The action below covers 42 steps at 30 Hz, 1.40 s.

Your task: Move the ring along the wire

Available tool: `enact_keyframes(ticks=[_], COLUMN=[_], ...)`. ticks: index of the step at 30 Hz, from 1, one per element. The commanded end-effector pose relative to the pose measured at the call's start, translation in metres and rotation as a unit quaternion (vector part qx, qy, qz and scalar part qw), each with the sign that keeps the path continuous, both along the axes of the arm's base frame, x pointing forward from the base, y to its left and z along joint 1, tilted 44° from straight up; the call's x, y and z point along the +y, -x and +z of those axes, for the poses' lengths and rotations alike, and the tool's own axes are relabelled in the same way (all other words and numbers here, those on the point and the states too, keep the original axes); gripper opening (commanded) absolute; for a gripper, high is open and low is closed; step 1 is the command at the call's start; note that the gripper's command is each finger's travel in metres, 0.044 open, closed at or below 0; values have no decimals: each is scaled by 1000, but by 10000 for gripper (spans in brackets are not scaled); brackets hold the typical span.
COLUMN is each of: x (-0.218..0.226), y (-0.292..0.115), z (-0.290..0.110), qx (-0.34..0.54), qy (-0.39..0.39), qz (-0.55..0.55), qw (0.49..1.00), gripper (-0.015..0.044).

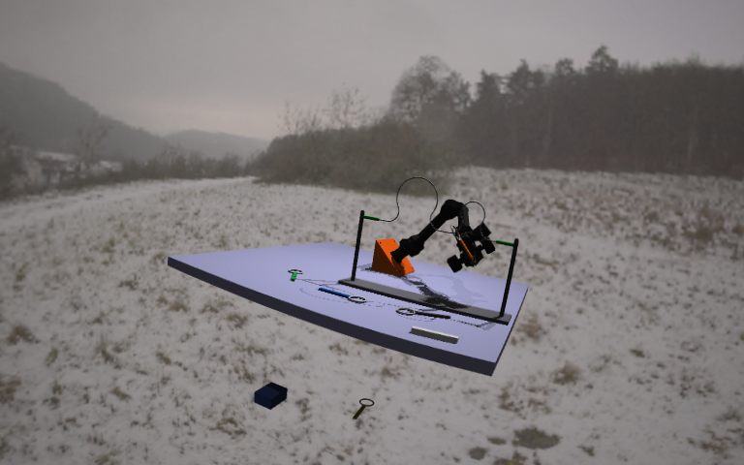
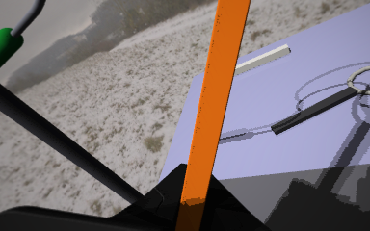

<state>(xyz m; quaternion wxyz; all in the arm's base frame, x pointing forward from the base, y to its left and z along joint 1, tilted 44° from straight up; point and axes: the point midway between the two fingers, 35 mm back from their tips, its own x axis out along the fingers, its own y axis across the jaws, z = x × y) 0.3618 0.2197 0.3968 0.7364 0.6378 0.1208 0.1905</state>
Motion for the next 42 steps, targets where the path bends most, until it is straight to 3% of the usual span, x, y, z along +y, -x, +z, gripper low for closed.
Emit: enact_keyframes(ticks=[1, 22, 42], x=[-6, -38, -61], y=[2, 2, 3], z=[-13, -74, -98], qx=[0, 16, 20], qy=[49, 253, 309], qz=[-1, -6, -9], qw=[999, 967, 951], gripper=[-150, -150, -150])
